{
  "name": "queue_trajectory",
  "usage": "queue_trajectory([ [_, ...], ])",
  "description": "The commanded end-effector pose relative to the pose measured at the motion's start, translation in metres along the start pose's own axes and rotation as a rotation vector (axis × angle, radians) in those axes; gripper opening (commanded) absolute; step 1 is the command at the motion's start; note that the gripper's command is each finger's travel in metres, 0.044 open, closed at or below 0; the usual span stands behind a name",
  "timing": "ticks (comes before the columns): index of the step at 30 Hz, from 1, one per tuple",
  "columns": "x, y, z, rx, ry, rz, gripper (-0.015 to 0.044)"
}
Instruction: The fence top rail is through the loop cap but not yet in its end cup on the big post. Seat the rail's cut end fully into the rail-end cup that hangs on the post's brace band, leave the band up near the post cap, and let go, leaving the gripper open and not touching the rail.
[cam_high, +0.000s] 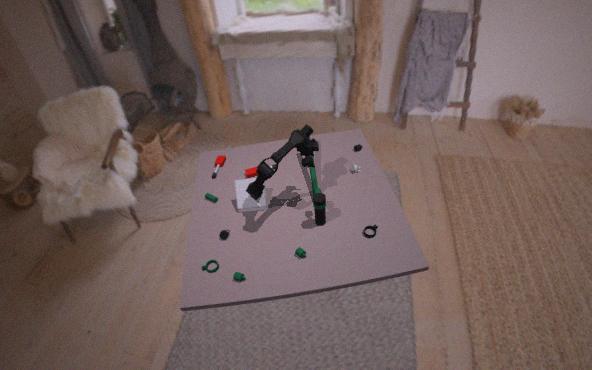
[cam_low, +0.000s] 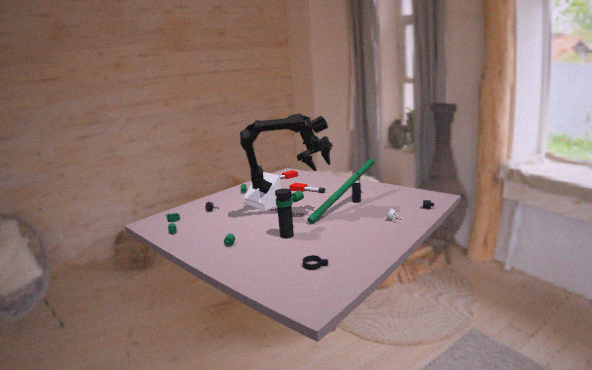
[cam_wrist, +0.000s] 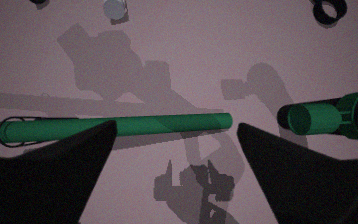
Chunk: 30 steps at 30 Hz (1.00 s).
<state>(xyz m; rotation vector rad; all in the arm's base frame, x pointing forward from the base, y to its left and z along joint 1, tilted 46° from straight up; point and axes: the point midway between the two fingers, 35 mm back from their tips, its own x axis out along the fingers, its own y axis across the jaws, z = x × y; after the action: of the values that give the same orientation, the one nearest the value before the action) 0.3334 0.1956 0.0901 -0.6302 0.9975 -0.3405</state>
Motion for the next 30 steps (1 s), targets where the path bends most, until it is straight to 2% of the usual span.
queue_trajectory([
  [1,0.025,0.006,-0.003,0.346,0.104,-0.041,0.0440],
  [11,0.085,0.018,-0.021,1.230,0.281,-0.309,0.0440],
  [15,0.098,0.020,-0.027,1.409,0.297,-0.396,0.0440],
  [30,0.100,0.021,-0.028,1.457,0.294,-0.413,0.0440],
])
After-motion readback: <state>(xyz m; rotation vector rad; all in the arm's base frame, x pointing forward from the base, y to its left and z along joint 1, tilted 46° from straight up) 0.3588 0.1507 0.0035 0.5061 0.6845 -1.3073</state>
